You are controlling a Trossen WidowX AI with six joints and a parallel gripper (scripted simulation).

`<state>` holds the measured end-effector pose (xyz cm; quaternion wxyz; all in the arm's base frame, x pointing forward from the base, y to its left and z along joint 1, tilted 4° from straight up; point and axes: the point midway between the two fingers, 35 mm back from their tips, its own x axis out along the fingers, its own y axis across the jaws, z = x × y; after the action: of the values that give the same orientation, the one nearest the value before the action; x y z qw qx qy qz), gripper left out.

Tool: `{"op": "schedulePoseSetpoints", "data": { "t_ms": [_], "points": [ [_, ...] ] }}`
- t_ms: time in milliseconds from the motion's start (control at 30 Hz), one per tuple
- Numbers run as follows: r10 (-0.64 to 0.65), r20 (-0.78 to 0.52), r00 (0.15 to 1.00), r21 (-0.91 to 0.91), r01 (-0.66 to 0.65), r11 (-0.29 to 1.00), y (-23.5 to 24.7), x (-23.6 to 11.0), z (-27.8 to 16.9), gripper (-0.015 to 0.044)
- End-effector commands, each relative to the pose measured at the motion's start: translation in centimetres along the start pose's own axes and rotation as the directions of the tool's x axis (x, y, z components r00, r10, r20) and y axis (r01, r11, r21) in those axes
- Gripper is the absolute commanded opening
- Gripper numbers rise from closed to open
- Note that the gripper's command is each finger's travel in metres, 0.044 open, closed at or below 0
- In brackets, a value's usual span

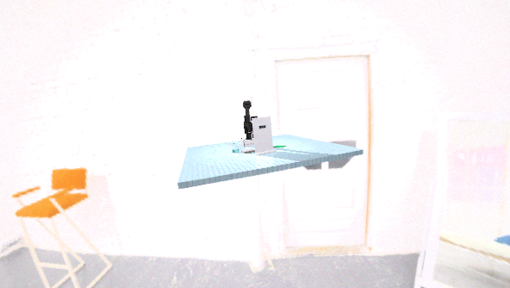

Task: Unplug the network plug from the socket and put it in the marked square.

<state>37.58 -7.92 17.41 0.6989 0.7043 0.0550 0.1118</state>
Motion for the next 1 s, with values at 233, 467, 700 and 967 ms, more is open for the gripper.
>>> {"op": "schedulePoseSetpoints", "data": {
  "t_ms": [233, 467, 700, 967],
  "points": [
    [0.001, 0.006, 1.0, -0.005, -0.001, 1.0, 0.0, 0.0, 0.1, 0.0],
    [0.0, 0.006, 1.0, -0.005, 0.0, 1.0, 0.0, -0.4, -0.1, 0.0],
    [0.0, 0.006, 1.0, -0.005, 0.0, 1.0, 0.0, -0.8, -0.2, 0.0],
    [0.0, 0.006, 1.0, -0.005, 0.0, 1.0, 0.0, -1.3, -0.3, 0.0]
  ]
}}
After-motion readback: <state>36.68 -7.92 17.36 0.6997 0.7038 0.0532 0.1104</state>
